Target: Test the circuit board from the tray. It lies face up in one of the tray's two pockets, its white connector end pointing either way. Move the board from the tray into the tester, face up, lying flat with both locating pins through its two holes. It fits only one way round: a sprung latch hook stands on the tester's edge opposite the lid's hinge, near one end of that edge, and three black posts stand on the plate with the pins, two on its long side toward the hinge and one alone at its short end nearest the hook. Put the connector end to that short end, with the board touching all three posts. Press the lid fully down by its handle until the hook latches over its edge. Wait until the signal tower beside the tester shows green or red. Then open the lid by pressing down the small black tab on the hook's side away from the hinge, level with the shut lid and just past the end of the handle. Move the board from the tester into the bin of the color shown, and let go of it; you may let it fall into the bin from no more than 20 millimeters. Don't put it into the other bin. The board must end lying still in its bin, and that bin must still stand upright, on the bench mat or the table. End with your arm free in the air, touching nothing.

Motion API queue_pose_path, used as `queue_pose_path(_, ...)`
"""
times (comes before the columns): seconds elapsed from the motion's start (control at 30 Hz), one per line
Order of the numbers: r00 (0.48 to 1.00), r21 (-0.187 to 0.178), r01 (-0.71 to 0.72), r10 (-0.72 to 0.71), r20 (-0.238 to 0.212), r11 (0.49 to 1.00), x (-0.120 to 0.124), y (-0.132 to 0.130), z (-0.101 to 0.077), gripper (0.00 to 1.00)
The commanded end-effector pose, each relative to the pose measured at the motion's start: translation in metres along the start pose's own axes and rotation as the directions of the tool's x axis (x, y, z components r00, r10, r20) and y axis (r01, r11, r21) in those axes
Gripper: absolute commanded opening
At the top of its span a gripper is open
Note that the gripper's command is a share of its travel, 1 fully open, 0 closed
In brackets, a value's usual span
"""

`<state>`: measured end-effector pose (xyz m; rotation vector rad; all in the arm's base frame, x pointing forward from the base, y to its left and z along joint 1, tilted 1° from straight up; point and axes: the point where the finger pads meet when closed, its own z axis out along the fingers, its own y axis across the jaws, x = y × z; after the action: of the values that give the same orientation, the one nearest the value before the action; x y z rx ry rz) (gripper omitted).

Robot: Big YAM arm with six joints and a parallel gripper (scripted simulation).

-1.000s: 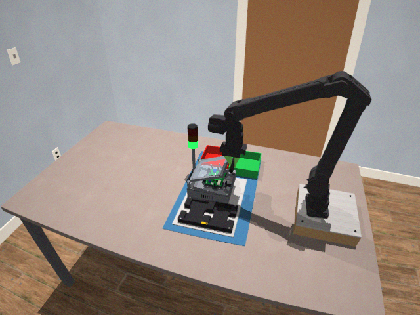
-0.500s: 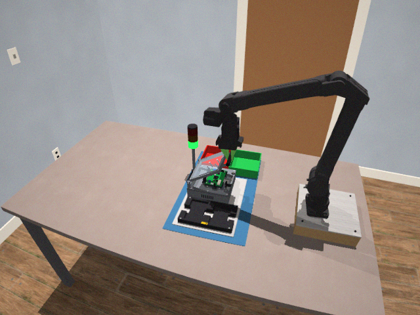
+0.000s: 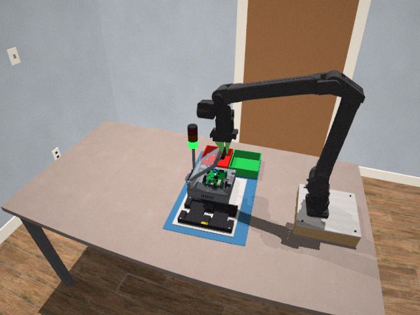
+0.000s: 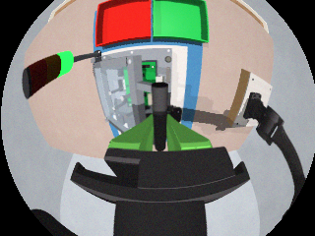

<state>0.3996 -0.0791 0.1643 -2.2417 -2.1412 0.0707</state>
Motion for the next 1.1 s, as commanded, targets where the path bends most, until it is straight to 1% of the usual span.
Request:
queue_pose_path(0.0,1.0,-0.144,0.004,-0.002,0.017,0.99,0.003,0.056,-0.05,0.0)
queue_pose_path(0.33,1.0,-0.144,0.004,-0.002,0.017,0.99,0.004,0.081,-0.066,0.0)
queue_pose_path(0.4,1.0,-0.144,0.004,-0.002,0.017,0.99,0.004,0.081,-0.066,0.0)
queue_pose_path(0.73,1.0,-0.145,0.004,-0.002,0.016,0.989,0.005,0.107,-0.078,0.0)
queue_pose_path(0.9,1.0,-0.145,0.004,-0.002,0.016,0.989,0.005,0.119,-0.081,0.0)
queue_pose_path(0.97,1.0,-0.145,0.004,-0.002,0.016,0.989,0.005,0.119,-0.081,0.0)
queue_pose_path(1.07,1.0,-0.144,0.006,-0.004,0.016,0.99,0.005,0.126,-0.083,0.0)
